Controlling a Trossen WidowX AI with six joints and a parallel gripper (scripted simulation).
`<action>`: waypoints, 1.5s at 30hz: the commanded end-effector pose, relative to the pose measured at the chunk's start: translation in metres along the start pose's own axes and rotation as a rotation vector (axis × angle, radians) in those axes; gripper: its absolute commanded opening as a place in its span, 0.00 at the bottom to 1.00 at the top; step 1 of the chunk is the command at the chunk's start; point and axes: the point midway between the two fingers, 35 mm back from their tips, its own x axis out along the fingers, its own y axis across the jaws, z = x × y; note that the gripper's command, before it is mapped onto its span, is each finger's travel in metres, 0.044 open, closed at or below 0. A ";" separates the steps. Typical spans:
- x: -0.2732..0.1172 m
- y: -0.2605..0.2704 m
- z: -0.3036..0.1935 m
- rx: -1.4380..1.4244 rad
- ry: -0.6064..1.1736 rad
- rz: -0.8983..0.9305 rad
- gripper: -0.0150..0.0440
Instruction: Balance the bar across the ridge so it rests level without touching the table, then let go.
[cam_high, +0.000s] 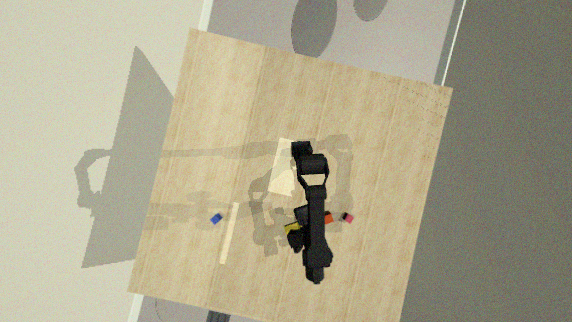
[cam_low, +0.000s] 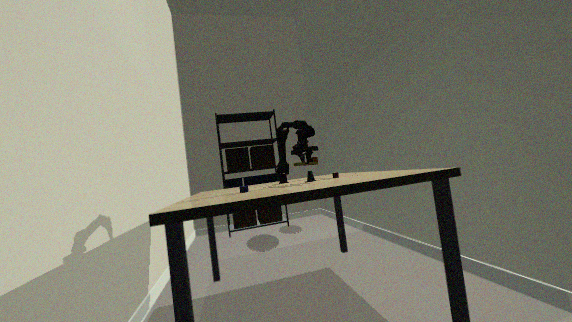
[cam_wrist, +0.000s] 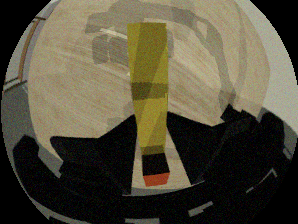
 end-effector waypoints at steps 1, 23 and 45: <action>0.007 0.000 0.000 -0.004 -0.001 -0.004 0.25; 0.032 0.000 0.000 -0.005 -0.001 -0.004 0.25; 0.033 0.000 0.000 -0.005 -0.001 -0.004 0.25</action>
